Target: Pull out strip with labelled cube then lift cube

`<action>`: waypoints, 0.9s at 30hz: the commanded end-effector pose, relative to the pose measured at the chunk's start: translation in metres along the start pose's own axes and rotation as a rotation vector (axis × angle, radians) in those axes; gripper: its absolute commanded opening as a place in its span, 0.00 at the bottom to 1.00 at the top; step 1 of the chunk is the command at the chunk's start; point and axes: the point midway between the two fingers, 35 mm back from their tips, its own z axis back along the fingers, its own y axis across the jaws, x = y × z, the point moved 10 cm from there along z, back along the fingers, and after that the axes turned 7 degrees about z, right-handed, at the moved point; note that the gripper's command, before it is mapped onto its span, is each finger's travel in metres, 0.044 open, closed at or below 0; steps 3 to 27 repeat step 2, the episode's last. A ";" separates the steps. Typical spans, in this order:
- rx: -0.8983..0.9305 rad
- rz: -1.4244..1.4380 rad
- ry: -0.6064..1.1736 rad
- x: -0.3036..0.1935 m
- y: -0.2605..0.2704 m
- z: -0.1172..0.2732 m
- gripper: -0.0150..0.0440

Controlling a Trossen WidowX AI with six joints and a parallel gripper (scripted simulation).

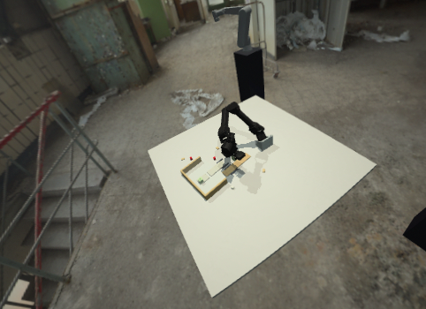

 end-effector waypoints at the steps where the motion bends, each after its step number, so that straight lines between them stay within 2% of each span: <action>1: 0.006 -0.004 0.002 0.000 0.000 0.000 0.25; 27: 0.006 -0.004 0.002 0.000 0.000 0.000 0.25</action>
